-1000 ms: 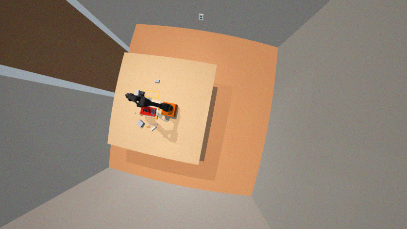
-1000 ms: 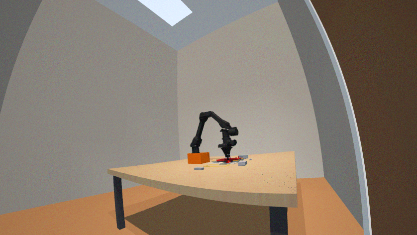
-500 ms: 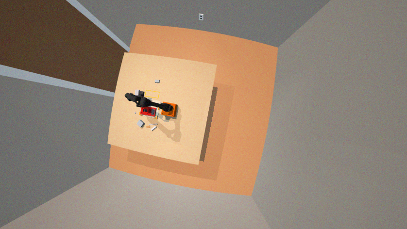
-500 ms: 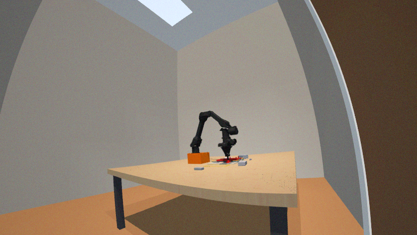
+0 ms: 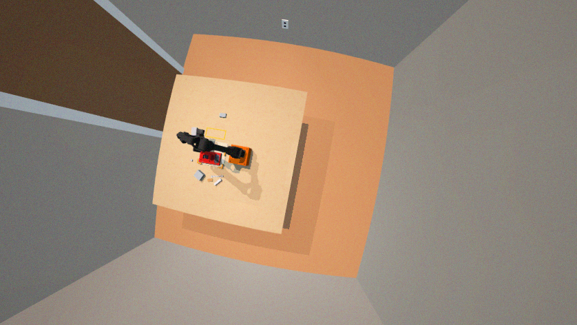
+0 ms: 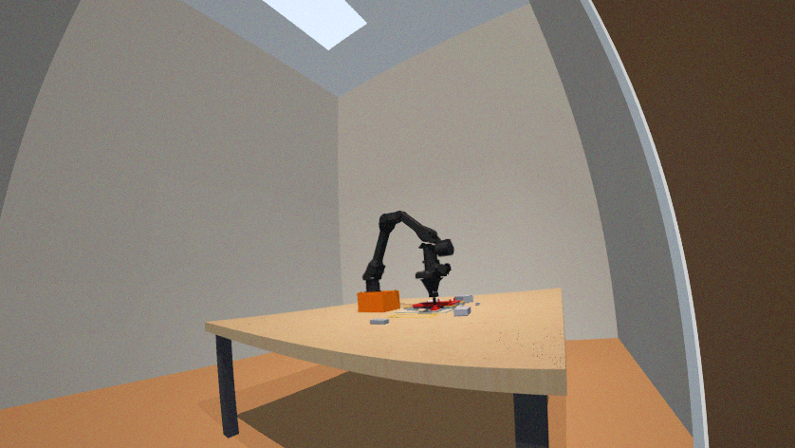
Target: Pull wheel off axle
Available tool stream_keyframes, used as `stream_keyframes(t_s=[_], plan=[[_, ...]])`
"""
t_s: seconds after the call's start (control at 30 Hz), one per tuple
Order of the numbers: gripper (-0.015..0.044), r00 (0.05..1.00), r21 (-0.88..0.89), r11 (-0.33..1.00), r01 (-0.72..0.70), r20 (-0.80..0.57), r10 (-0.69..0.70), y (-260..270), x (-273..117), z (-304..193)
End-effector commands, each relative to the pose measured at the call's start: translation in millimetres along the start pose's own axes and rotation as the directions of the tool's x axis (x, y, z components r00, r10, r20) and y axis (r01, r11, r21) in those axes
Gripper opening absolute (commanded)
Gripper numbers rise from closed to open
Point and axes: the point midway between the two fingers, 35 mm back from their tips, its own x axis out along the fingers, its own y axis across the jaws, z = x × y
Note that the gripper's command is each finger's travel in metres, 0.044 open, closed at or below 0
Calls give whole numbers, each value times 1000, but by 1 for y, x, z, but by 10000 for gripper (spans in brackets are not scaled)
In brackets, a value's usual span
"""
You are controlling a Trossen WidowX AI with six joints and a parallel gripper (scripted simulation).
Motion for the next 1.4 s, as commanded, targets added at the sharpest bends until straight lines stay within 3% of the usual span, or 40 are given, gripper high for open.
stream_keyframes(t_s=[0.0, 0.27, 1.13, 1.37], plan=[[0, 1000, -5, 1000, -4, 7, 4, 0, -7, 2], [0, 1000, -5, 1000, -4, 7, 4, 0, -37, -5], [0, 1000, -5, 1000, 6, 2, -6, -95, -36, -49], [0, 1000, -5, 1000, 7, 2, -7, -97, -25, -51]])
